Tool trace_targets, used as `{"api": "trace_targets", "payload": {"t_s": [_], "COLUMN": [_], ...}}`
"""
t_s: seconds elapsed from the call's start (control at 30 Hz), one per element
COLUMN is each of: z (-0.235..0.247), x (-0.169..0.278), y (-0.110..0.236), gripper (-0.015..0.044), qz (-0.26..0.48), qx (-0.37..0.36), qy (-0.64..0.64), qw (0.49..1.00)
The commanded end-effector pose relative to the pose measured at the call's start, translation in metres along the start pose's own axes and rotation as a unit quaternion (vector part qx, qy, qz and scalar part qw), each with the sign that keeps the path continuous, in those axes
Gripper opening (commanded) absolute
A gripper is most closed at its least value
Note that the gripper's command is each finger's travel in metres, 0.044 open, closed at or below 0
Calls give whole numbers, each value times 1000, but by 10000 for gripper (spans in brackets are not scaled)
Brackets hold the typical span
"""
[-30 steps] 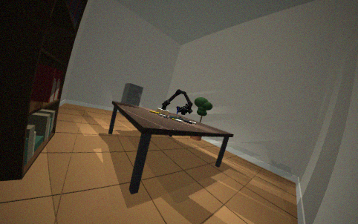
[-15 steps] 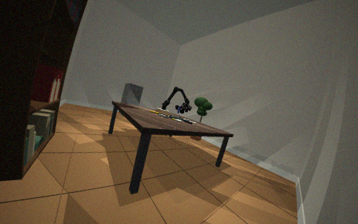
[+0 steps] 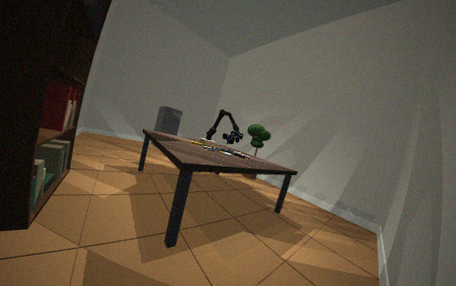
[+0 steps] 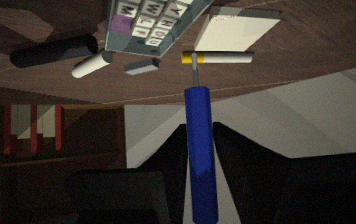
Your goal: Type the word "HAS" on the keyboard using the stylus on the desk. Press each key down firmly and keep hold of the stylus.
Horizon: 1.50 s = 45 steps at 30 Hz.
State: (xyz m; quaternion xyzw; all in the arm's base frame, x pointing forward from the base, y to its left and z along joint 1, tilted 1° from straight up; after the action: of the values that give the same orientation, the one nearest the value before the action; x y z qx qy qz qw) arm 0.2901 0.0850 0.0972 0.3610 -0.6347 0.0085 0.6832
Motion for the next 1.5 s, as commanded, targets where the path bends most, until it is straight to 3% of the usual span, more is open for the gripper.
{"api": "trace_targets", "payload": {"t_s": [0.0, 0.47, 0.57, 0.6, 1.47], "z": [1, 3, 2, 2, 3], "x": [-7, -28, -29, -29, -42], "y": [-4, -17, -18, -18, -26], "gripper": [0, 0, 79, 81, 81], "qz": [3, 3, 3, 3, 3], "qx": [0, 0, 0, 0, 0], "qy": [4, 4, 4, 4, 4], "qw": [1000, 1000, 1000, 1000, 1000]}}
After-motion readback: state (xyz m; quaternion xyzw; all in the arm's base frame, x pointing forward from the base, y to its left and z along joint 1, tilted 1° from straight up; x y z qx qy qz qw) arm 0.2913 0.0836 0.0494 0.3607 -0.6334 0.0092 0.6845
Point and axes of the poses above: the point midway between the two fingers, 35 mm back from their tips, its own y axis back along the fingers, its own z axis across the jaws, x = y × z, the point moved 4 cm from there along y, back along the fingers, and after that the axes turned 2 degrees about -y, right-handed, at the moved point
